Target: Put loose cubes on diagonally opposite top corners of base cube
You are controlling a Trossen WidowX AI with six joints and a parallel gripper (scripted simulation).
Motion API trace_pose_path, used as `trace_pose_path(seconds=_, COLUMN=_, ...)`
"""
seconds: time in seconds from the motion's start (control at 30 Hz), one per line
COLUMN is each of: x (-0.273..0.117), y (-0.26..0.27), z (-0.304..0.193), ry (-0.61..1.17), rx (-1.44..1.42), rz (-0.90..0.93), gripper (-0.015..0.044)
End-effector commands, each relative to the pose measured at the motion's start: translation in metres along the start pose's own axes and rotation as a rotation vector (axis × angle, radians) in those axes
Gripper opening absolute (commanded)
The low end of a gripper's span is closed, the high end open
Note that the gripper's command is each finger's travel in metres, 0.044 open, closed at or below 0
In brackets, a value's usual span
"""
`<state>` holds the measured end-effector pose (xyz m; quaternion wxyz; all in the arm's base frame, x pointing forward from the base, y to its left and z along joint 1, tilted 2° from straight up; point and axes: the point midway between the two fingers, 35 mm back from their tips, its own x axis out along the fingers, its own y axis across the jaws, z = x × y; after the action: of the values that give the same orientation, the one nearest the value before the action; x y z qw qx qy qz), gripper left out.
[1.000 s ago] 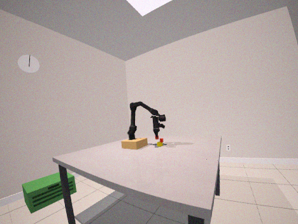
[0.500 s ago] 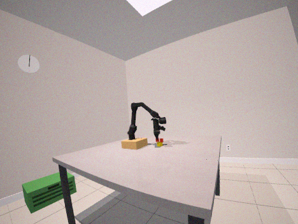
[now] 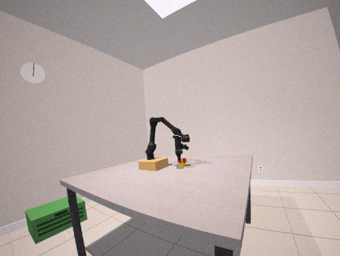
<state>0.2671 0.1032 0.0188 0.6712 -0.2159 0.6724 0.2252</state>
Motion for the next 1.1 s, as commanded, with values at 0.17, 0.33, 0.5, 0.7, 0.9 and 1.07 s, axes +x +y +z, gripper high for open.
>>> trace_pose_path(seconds=0.17, x=0.001, y=0.001, z=0.0, ry=0.0, rx=0.005, rz=0.005, gripper=0.0105)
trace_pose_path(seconds=0.33, x=0.001, y=0.001, z=0.0, ry=0.0, rx=0.005, rz=0.005, gripper=0.0105)
trace_pose_path(seconds=0.5, x=0.001, y=0.001, z=0.0, ry=0.0, rx=0.005, rz=0.005, gripper=0.0205)
trace_pose_path(seconds=0.7, x=-0.005, y=0.0, z=0.0, ry=0.001, rx=0.002, rz=0.002, gripper=0.0205)
trace_pose_path(seconds=0.9, x=-0.013, y=0.0, z=0.0, ry=0.001, rx=0.0, rz=0.001, gripper=0.0205)
trace_pose_path(seconds=1.07, x=-0.019, y=0.0, z=0.0, ry=0.001, rx=0.0, rz=0.001, gripper=0.0205)
